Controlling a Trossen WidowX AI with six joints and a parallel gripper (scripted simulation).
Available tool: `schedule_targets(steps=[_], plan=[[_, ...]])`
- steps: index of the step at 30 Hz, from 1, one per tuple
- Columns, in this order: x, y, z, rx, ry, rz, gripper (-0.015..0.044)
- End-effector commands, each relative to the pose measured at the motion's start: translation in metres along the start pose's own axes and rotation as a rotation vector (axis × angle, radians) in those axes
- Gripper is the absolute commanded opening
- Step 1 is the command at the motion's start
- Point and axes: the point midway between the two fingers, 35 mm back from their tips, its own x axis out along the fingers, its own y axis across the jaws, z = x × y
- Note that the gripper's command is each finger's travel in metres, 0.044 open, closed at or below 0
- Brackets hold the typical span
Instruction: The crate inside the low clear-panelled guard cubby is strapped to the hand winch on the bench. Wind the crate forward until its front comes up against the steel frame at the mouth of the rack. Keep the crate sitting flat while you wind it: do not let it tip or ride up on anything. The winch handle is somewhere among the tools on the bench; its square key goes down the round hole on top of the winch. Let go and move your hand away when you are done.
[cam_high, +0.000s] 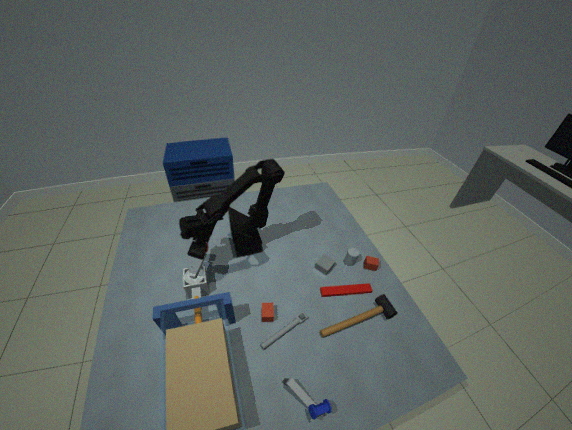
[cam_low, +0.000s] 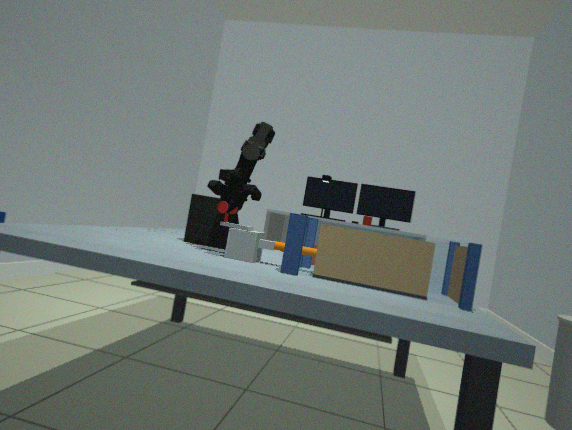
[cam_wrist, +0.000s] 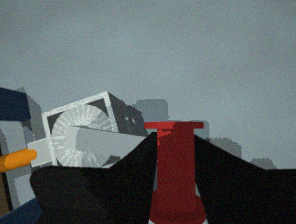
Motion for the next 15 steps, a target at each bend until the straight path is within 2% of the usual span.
schedule_targets(steps=[1,15], plan=[[0.007,0.0,0.012,0.003,-0.016,-0.005,0.0],[0.015,0.004,0.03,0.003,-0.018,-0.005,0.0]])
